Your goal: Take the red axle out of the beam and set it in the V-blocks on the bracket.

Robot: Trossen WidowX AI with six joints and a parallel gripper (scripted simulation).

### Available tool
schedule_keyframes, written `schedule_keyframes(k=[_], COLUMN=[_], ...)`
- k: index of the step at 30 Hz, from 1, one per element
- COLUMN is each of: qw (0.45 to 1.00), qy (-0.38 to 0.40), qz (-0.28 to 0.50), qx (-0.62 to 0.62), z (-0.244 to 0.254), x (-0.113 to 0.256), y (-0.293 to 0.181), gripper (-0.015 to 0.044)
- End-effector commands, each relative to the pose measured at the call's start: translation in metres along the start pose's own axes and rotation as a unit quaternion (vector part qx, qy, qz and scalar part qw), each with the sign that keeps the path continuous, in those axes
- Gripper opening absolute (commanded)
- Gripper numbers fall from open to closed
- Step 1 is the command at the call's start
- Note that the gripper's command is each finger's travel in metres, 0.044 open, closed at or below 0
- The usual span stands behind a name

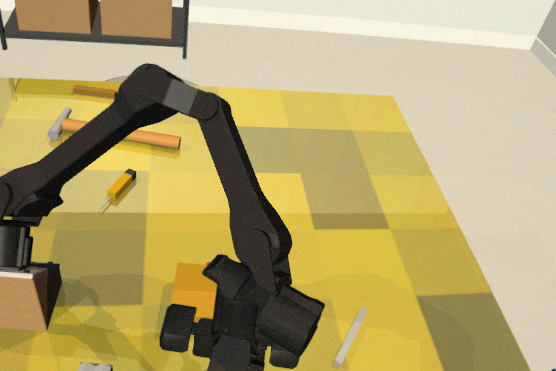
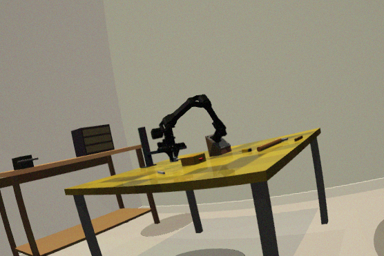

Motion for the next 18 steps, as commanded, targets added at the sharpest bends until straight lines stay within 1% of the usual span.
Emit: schedule_keyframes(k=[1, 18], qw=[1.0, 1.0], qy=[-0.002, -0.002], qz=[0.003, 0.004], qx=[-0.003, -0.003], z=[-0.001, -0.003], x=[-0.008, -0.031], y=[0.0, -0.001], gripper=[0.0, 0.0])
Point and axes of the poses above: the point midway between the two fingers, 35 mm back from their tips, its own x axis back along the fingers, its own z axis across the jaws, y = z × x, the point moved 5 cm from there along x, back along the fingers, and after that the axes turned 8 degrees about -x, right-handed, at the moved point
